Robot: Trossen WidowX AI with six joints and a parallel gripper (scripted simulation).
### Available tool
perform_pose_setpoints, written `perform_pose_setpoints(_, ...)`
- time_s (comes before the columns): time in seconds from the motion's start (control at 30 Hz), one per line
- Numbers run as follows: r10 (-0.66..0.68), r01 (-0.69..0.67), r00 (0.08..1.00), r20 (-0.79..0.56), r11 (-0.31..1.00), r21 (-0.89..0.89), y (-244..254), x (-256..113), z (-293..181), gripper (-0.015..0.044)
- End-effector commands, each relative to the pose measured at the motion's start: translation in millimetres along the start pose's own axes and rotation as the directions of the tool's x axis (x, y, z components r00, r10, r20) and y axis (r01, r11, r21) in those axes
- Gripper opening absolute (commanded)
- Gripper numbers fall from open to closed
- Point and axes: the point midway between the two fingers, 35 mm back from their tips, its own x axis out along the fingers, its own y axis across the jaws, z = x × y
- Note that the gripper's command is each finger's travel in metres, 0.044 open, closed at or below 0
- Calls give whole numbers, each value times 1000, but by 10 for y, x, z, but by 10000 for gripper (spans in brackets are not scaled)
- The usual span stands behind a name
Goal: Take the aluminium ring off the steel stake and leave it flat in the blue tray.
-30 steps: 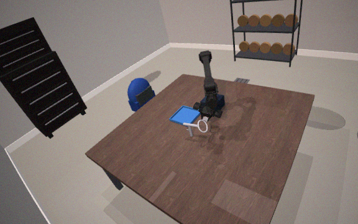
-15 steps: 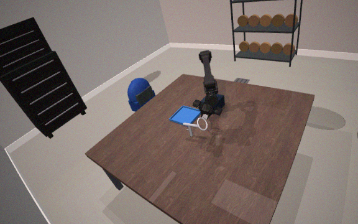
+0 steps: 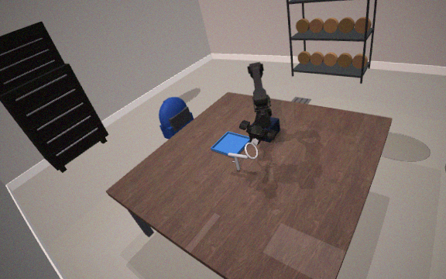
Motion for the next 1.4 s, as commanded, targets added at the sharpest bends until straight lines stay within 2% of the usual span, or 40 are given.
perform_pose_setpoints(0.0,-1,1,1000,14,1000,10,-35,-88,26,0)
perform_pose_setpoints(1.37,-1,1,1000,18,1000,12,-63,-80,592,0)
